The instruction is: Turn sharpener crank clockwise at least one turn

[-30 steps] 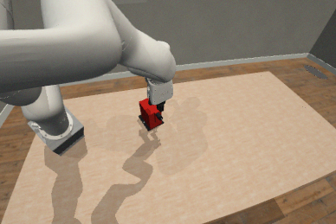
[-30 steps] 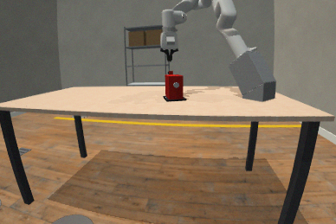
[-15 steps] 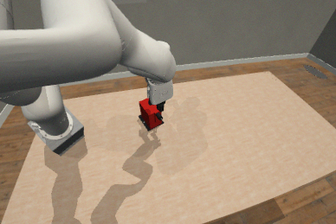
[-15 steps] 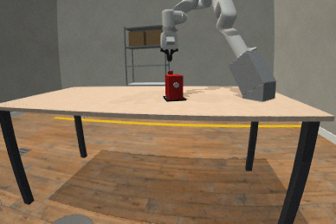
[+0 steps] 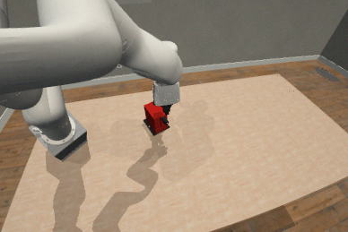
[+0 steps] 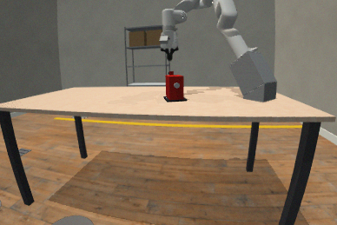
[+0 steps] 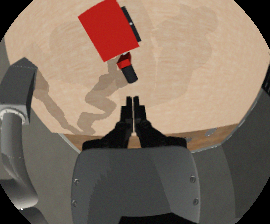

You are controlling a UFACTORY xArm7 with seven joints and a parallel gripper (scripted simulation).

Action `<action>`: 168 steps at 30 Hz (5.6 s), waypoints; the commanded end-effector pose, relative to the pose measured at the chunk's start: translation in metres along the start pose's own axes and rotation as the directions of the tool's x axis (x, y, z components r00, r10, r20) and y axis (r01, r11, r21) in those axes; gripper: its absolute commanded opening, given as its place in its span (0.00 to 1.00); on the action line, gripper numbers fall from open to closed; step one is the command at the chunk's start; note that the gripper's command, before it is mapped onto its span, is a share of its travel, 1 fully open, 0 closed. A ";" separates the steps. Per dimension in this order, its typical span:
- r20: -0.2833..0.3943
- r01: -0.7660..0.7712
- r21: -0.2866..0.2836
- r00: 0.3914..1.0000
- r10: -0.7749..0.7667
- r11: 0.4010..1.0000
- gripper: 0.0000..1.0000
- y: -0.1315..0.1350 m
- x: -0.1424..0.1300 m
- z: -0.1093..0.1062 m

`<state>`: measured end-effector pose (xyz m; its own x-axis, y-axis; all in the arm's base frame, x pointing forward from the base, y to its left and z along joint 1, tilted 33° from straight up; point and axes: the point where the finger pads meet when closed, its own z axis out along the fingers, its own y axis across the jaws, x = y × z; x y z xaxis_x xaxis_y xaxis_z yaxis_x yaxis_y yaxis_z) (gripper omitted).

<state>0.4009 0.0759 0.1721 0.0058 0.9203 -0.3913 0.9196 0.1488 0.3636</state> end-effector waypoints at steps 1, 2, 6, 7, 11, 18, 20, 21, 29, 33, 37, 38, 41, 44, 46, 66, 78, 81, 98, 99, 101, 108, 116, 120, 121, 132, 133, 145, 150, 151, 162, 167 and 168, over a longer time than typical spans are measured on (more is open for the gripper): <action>0.001 -0.166 -0.010 0.986 0.166 0.986 0.00 0.002 0.001 -0.004; 0.000 -0.201 -0.010 0.980 0.201 0.980 0.00 0.002 0.001 -0.004; -0.004 -0.344 -0.010 0.939 0.344 0.939 0.00 0.002 0.001 -0.006; -0.005 -0.378 -0.010 0.926 0.378 0.926 0.00 0.002 0.001 -0.006; -0.009 -0.508 -0.008 0.861 0.508 0.861 0.00 0.003 0.001 -0.008; -0.013 -0.686 -0.005 0.728 0.686 0.728 0.00 0.003 0.001 -0.010; -0.014 -0.738 -0.004 0.675 0.738 0.675 0.00 0.003 0.002 -0.010; -0.014 -0.762 -0.003 0.647 0.762 0.647 0.00 0.004 0.002 -0.010; -0.016 -0.915 0.002 0.403 0.915 0.403 0.00 0.004 0.002 -0.012; -0.016 -0.960 0.004 0.281 0.960 0.281 0.00 0.004 0.002 -0.012; -0.016 -0.988 0.005 0.153 0.988 0.153 0.00 0.004 0.002 -0.011; -0.016 -0.993 0.006 0.117 0.993 0.117 0.00 0.004 0.002 -0.011; -0.015 -1.000 0.007 0.009 1.000 0.010 0.00 0.004 0.002 -0.011; -0.014 -0.995 0.007 -0.098 0.995 -0.098 0.00 0.004 0.002 -0.011; -0.014 -0.985 0.008 -0.170 0.985 -0.170 0.00 0.004 0.002 -0.010; -0.012 -0.683 0.006 -0.730 0.683 -0.730 0.00 0.002 0.001 -0.003; -0.017 -0.365 0.003 -0.931 0.364 -0.931 0.00 0.000 0.000 0.004; -0.017 -0.348 0.003 -0.937 0.348 -0.937 0.00 -0.001 -0.001 0.005; -0.017 -0.342 0.003 -0.940 0.342 -0.940 0.54 -0.001 -0.001 0.005; -0.017 -0.342 0.003 -0.940 0.342 -0.940 0.54 -0.001 -0.001 0.005; -0.017 -0.342 0.003 -0.940 0.342 -0.940 0.54 -0.001 -0.001 0.005; -0.017 -0.342 0.003 -0.940 0.342 -0.940 0.54 -0.001 -0.001 0.005; -0.017 -0.342 0.003 -0.940 0.342 -0.940 0.54 -0.001 -0.001 0.005; -0.017 -0.342 0.003 -0.940 0.342 -0.940 0.54 -0.001 -0.001 0.005; -0.017 -0.342 0.003 -0.940 0.342 -0.940 0.54 -0.001 -0.001 0.005; -0.018 -0.342 0.003 -0.940 0.342 -0.940 0.54 -0.001 -0.001 0.008; -0.018 -0.342 0.003 -0.940 0.342 -0.940 0.54 -0.001 -0.001 0.008; -0.018 -0.341 0.003 -0.940 0.341 -0.940 0.54 0.000 0.000 0.021; -0.018 -0.341 0.003 -0.940 0.341 -0.940 0.54 0.000 0.000 0.026; -0.018 -0.341 0.003 -0.940 0.341 -0.940 0.54 0.000 0.000 0.027; -0.018 -0.341 0.003 -0.940 0.341 -0.940 0.54 0.000 0.000 0.043; -0.018 -0.341 0.003 -0.940 0.341 -0.940 0.54 0.000 0.000 0.046; -0.018 -0.341 0.003 -0.940 0.341 -0.940 0.54 0.000 0.000 0.047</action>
<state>0.4181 0.0580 0.1322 0.3015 -0.8080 0.5062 -0.8671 -0.4531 -0.2068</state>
